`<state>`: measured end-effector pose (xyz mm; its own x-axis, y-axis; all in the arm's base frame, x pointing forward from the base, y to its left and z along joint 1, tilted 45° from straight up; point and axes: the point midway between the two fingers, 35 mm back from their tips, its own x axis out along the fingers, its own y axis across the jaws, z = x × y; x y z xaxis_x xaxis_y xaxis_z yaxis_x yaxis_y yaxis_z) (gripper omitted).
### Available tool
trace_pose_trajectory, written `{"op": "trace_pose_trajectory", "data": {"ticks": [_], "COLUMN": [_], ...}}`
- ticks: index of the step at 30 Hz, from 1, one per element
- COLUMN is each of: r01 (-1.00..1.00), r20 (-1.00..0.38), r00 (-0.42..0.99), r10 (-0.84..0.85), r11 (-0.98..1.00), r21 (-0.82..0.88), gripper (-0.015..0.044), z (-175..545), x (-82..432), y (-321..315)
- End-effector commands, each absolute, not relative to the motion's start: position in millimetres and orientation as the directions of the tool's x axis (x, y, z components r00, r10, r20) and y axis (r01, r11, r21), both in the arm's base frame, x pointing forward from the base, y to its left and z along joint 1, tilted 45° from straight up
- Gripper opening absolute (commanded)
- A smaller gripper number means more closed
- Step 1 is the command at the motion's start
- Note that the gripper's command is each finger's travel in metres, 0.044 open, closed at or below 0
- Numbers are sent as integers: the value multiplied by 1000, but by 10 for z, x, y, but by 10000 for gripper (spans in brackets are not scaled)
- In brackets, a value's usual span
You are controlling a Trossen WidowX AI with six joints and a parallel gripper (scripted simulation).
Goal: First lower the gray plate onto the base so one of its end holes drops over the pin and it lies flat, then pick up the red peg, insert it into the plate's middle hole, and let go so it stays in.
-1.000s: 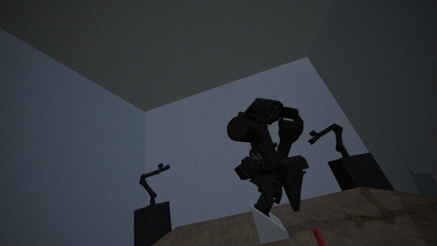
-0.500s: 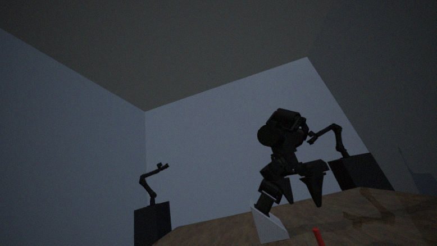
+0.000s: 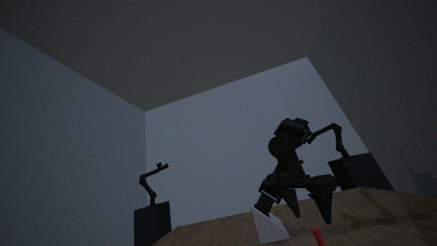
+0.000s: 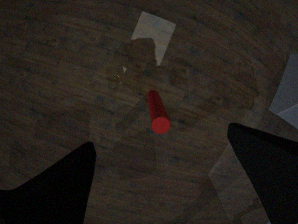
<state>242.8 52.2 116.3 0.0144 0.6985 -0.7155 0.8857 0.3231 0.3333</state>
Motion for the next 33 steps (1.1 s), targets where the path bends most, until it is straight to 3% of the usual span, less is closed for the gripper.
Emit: {"op": "trace_pose_trajectory", "data": {"ticks": [1, 33], "r01": [889, 889], "r20": [-711, -709], "r00": [11, 12], "r10": [703, 705], "r11": [318, 317], "r21": [329, 331], "gripper": [440, 440], "z": [1117, 753], "x": [2411, 2421], "y": [564, 929]}}
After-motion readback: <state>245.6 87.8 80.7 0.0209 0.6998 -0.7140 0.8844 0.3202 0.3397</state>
